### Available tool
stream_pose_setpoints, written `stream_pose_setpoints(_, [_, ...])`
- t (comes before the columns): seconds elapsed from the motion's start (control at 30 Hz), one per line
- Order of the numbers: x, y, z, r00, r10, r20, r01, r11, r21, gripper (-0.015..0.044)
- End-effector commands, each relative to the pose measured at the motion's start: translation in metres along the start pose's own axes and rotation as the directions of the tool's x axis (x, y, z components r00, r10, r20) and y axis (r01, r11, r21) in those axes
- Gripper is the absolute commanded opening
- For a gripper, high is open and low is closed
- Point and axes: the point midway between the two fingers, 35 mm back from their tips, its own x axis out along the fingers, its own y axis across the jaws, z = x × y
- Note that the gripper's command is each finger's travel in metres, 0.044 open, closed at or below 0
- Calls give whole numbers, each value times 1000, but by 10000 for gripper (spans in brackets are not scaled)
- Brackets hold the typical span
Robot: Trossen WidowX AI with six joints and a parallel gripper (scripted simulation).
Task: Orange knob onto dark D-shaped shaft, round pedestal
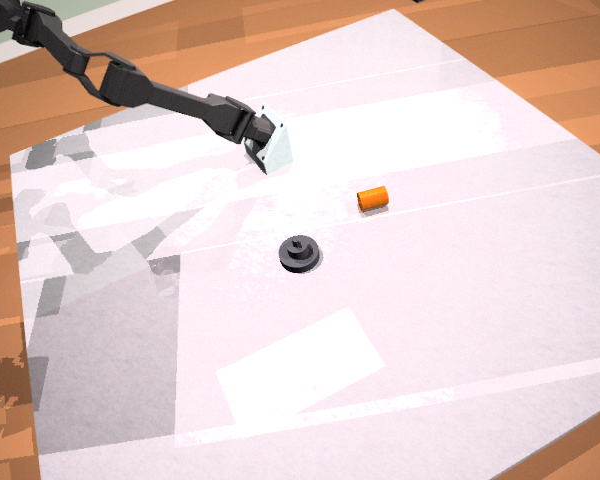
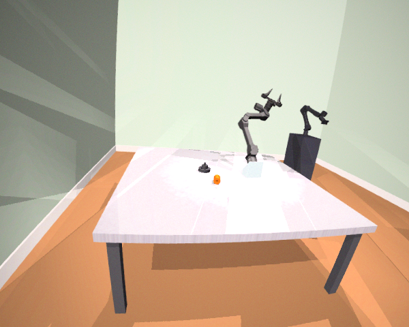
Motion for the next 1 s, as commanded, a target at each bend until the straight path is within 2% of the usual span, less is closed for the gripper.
stream_pose_setpoints(0.0, [-2,0,2,1000,5,6,-5,1000,4,426])
stream_pose_setpoints(0.23, [-78,-4,56,959,163,232,-194,974,120,440])
stream_pose_setpoints(0.53, [-184,-40,93,788,319,526,-469,865,180,440])
stream_pose_setpoints(0.73, [-258,-82,100,606,354,712,-641,748,174,440])
stream_pose_setpoints(0.97, [-334,-145,83,347,324,880,-808,579,105,440])
